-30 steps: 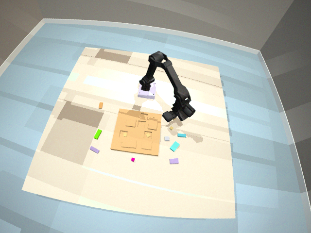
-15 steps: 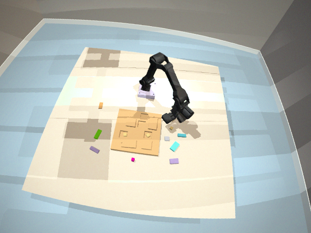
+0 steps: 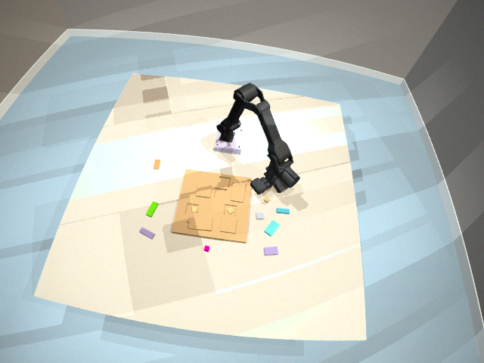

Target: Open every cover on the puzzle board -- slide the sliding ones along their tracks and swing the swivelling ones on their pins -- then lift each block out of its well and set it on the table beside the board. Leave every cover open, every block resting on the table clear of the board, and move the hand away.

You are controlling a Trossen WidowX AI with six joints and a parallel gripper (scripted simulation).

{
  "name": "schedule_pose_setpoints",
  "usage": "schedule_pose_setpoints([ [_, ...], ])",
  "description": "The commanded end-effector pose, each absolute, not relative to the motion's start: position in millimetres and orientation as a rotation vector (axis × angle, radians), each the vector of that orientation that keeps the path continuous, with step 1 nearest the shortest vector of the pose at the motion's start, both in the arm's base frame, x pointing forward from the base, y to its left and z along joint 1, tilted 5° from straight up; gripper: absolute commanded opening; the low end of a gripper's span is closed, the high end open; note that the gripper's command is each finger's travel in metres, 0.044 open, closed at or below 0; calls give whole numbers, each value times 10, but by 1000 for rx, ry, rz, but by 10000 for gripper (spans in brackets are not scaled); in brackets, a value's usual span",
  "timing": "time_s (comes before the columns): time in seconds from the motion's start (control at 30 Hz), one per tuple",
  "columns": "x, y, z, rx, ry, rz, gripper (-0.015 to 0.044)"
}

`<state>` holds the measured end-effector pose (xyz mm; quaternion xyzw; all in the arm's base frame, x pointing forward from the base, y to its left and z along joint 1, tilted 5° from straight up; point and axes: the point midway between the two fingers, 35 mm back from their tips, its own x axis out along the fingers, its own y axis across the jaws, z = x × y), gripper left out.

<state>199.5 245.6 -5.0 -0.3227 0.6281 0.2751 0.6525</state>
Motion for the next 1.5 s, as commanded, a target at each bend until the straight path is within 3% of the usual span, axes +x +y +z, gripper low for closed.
schedule_pose_setpoints([
  [0.0, 1996, 2457, -47, -732, 1425, 624, 133],
  [0.4, 1996, 2460, -27, -732, 1425, 625, 440],
  [1.3, 1943, 2489, 709, -737, 1431, 628, 440],
  [1.47, 2035, 2442, 721, -687, 1442, 581, 309],
])
